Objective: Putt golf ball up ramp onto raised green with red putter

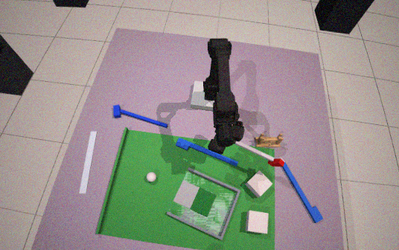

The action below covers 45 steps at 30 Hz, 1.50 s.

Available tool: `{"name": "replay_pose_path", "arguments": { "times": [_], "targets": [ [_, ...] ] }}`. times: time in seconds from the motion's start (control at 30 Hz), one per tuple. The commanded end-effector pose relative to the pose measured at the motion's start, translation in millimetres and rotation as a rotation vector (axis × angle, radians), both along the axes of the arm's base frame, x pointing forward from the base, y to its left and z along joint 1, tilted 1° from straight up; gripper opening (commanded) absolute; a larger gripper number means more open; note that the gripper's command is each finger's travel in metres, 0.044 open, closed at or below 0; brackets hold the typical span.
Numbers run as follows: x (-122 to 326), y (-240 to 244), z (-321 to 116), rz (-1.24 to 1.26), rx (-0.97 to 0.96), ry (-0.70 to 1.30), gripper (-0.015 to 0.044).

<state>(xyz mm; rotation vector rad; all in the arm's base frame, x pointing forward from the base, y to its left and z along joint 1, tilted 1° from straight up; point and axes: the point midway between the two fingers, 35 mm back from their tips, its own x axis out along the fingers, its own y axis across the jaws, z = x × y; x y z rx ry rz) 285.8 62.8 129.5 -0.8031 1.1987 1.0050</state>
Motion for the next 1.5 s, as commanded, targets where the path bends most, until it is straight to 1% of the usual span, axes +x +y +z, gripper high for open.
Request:
{"name": "replay_pose_path", "arguments": {
  "times": [0.0,0.37,0.73,1.07,1.47],
  "targets": [
    [7,-19,3,-0.103,-0.007,0.004,0.0000],
    [15,-82,8,-0.424,-0.037,0.037,0.0000],
    [9,-147,12,-0.744,-0.064,0.072,0.0000],
    [-9,-202,17,-1.030,-0.086,0.101,0.0000],
    [-43,-263,22,-1.366,-0.110,0.141,0.0000]
  ]
}}
